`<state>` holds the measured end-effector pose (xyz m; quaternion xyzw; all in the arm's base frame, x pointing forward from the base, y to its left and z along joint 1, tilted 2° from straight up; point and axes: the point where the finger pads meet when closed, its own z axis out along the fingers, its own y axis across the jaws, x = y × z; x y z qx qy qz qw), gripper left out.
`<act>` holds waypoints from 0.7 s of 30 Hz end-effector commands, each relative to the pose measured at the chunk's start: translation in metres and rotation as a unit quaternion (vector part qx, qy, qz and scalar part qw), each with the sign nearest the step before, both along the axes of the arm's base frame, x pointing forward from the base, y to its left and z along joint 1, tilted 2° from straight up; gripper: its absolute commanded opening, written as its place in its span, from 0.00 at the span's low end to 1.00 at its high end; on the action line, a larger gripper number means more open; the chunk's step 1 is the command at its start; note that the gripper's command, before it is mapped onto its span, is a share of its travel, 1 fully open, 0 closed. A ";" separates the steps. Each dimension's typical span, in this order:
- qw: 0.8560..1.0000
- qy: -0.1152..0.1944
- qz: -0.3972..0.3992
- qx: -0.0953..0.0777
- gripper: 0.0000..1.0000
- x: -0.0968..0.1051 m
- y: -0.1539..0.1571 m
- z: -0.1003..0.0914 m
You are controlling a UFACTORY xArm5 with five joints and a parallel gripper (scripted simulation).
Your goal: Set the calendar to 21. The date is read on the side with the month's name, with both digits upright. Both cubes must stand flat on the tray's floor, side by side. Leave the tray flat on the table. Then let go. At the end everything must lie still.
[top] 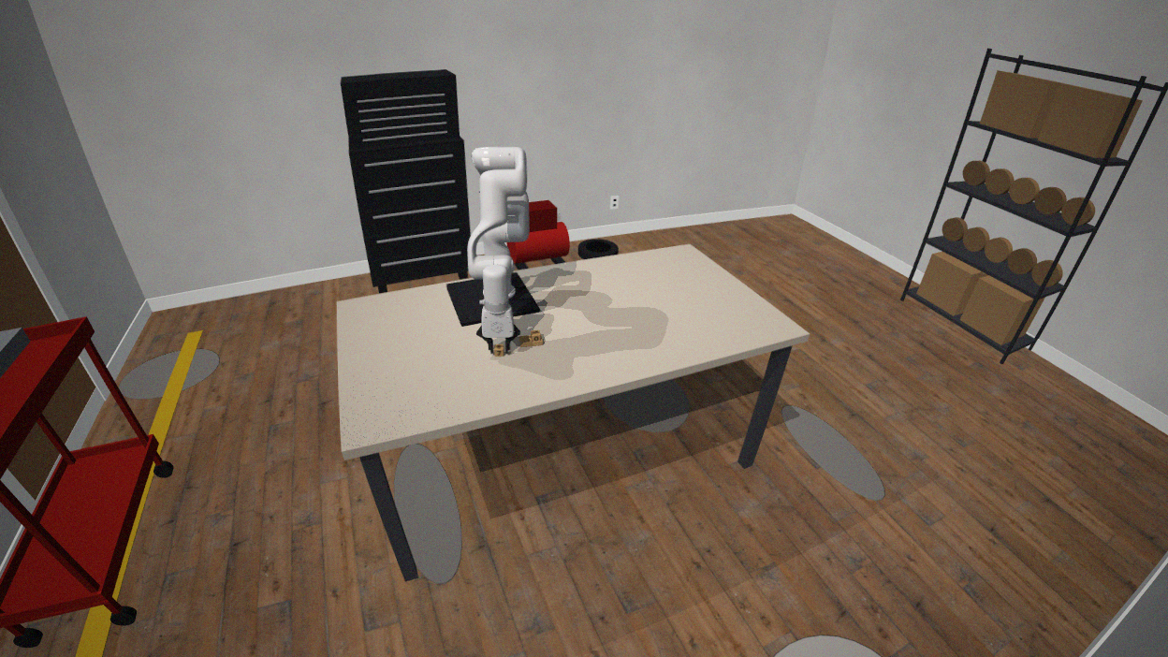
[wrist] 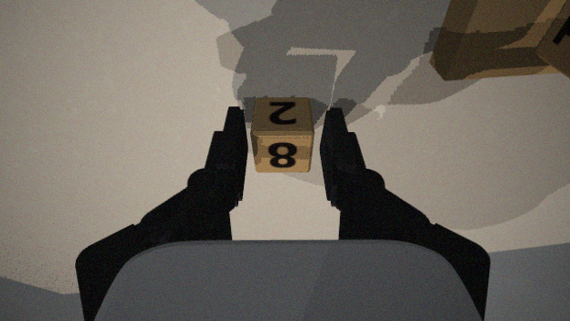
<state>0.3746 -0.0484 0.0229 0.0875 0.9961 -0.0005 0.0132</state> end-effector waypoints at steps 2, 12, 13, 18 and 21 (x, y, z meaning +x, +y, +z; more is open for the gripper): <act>1.000 -0.002 0.000 0.000 0.47 0.001 0.000 0.001; 1.000 -0.002 0.000 0.000 0.47 0.001 0.000 0.001; 1.000 -0.002 0.000 0.000 0.47 0.001 0.000 0.001; 1.000 -0.002 0.000 0.000 0.27 0.001 0.000 0.001; 1.000 -0.002 0.000 0.000 0.27 0.001 0.000 0.001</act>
